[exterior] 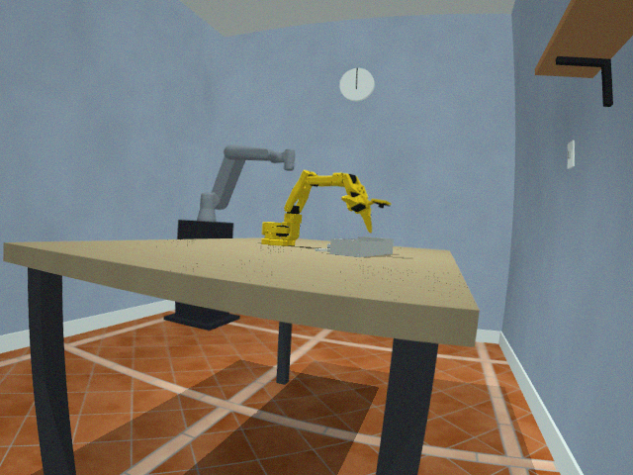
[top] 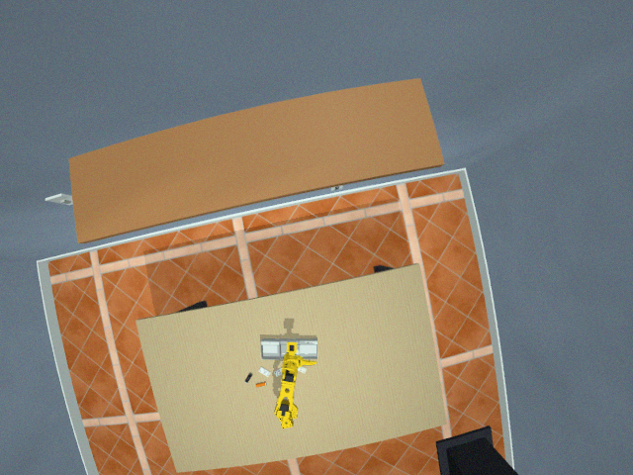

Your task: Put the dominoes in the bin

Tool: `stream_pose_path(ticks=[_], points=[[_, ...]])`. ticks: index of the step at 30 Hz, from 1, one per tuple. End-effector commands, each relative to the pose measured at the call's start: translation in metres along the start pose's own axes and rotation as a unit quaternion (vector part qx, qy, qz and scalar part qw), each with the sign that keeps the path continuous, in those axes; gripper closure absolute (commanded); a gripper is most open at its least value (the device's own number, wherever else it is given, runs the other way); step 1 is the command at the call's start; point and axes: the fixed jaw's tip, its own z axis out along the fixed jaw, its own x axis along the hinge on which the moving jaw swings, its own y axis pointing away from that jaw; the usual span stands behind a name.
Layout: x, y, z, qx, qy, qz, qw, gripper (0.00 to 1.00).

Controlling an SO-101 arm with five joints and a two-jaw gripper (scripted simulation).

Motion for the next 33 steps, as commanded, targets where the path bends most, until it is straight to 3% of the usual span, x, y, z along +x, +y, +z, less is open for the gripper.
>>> stream_pose_path(ticks=[1,33], points=[[-0.012,0.012,-0.012,-0.008,-0.017,0.006,1.000,0.00],[-0.010,0.023,-0.013,-0.017,-0.007,0.007,1.000,0.00]])
